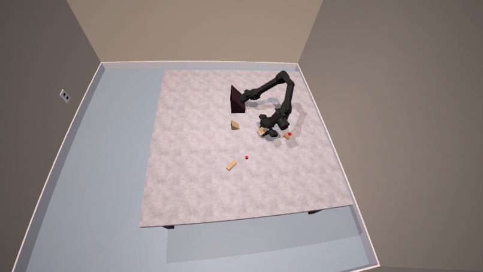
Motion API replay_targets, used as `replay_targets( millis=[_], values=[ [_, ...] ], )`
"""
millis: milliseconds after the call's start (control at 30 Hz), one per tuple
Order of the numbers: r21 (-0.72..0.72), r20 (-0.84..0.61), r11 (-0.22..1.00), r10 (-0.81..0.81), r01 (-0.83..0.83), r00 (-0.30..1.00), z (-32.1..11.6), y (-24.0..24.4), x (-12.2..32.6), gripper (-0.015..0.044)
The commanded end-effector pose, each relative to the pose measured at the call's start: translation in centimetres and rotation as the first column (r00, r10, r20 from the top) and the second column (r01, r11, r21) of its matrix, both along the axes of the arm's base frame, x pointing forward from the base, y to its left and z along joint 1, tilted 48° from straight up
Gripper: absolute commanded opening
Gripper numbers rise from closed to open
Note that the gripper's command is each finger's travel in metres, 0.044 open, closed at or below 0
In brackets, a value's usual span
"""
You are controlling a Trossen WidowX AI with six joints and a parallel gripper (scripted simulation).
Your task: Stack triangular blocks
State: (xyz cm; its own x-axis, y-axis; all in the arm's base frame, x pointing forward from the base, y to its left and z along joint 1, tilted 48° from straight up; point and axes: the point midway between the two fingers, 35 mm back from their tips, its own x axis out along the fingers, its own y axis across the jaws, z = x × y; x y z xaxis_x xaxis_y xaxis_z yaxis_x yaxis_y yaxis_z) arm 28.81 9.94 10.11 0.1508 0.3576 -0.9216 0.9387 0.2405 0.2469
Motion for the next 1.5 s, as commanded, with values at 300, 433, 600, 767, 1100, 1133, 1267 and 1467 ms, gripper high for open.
replay_targets(
  millis=[300, 433, 600, 767, 1100, 1133, 1267, 1467],
  values=[
    [-0.293, 0.094, 0.951, -0.077, 0.101, 0.993, 1.5, 1.4, -0.7, 0.0000],
    [-0.380, 0.125, 0.915, -0.093, 0.135, 0.988, 1.8, 1.9, -0.9, 0.0000],
    [-0.370, 0.114, 0.921, -0.085, 0.121, 0.990, 1.6, 2.0, -1.0, 0.0079],
    [-0.370, 0.114, 0.921, -0.085, 0.121, 0.990, 1.6, 2.0, -1.0, 0.0210],
    [-0.370, 0.114, 0.921, -0.085, 0.121, 0.990, 1.6, 2.0, -1.0, 0.0440],
    [-0.370, 0.114, 0.921, -0.085, 0.121, 0.990, 1.6, 2.0, -1.0, 0.0440],
    [-0.370, 0.114, 0.921, -0.085, 0.121, 0.990, 1.6, 2.0, -1.0, 0.0440],
    [-0.377, 0.114, 0.918, -0.087, 0.124, 0.990, 6.5, -3.5, -0.6, 0.0440]
  ],
)
